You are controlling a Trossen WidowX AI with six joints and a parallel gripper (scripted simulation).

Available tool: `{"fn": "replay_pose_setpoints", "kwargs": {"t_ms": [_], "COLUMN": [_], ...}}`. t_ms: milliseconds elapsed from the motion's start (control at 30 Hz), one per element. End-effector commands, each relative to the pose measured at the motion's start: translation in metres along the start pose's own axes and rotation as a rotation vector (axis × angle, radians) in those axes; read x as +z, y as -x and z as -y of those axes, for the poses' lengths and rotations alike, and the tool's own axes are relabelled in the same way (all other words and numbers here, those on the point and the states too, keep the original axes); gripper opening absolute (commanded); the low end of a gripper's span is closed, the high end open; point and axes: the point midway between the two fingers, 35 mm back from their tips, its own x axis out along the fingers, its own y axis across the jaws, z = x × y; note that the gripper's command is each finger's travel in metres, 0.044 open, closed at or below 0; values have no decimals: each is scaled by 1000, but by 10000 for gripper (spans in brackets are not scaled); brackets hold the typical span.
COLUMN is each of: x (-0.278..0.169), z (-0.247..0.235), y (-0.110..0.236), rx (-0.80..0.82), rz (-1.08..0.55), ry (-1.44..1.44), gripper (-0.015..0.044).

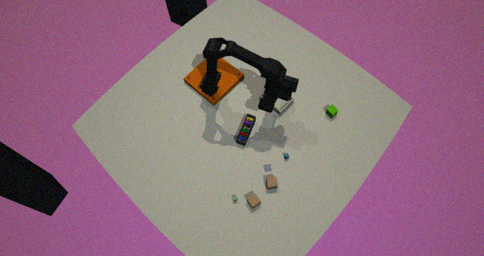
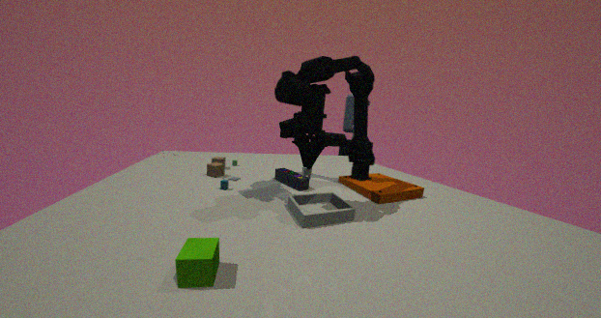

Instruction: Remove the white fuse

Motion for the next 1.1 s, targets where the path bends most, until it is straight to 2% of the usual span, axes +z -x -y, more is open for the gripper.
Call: {"fn": "replay_pose_setpoints", "kwargs": {"t_ms": [0,300,1067], "x": [4,8,9], "z": [-18,-65,-66], "y": [0,-1,-32], "rx": [-3,-1,-1], "rz": [-1,1,1], "ry": [0,0,0], "gripper": [0,0,0]}}
